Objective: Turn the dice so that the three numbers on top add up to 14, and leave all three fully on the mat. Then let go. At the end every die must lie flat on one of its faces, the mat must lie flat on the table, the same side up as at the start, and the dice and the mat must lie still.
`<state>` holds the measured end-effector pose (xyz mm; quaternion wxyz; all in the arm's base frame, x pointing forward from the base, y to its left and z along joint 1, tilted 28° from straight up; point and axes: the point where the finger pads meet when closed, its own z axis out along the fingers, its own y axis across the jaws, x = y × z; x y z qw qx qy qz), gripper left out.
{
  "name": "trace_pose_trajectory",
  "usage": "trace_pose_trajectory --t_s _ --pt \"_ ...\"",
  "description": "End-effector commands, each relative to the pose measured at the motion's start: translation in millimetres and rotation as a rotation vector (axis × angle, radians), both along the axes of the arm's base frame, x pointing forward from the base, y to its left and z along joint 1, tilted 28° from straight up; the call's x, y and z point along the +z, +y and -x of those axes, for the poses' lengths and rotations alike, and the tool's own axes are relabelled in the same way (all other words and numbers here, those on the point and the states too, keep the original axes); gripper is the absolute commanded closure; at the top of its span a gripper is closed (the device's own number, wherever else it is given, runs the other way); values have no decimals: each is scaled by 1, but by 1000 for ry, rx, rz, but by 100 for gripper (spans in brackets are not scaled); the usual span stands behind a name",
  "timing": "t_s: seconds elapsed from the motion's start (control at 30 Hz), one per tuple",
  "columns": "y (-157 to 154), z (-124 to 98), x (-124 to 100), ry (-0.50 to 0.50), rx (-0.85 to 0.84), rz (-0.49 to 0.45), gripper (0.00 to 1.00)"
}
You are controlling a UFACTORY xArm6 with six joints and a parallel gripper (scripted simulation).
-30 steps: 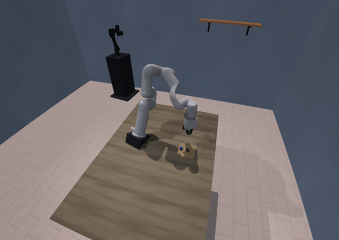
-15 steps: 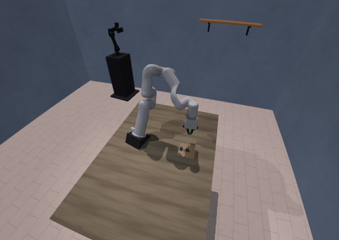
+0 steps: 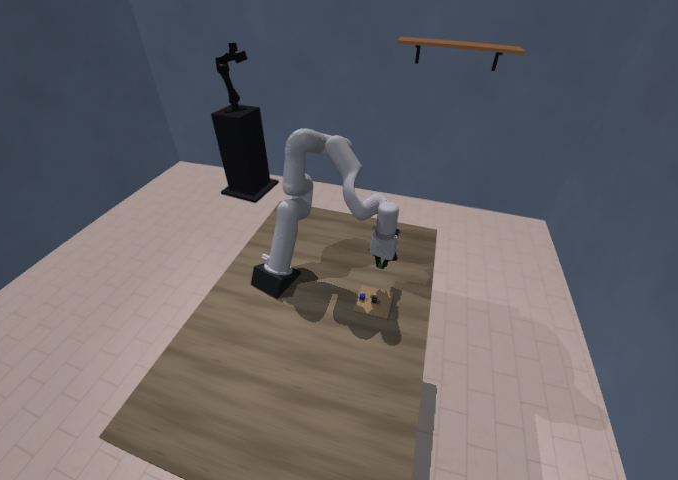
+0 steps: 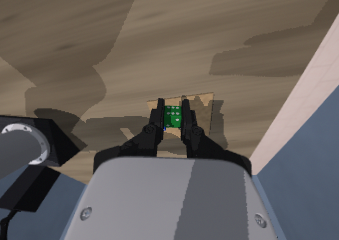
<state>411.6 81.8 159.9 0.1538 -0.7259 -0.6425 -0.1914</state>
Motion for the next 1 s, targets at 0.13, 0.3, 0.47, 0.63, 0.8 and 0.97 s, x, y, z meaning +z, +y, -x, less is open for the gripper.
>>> trace_pose_trajectory --t_s 0.13,0.3,0.47,0.63,0.8,0.97 --pt "4 -5 3 129 -241 -9 85" --pt "6 -7 3 183 -344 -19 85" --pt "7 -8 3 217 -408 -25 85" --pt "10 -11 4 296 -560 -39 85" --pt "13 -13 5 355 -671 -49 85" --pt "14 -14 5 401 -759 -57 85"
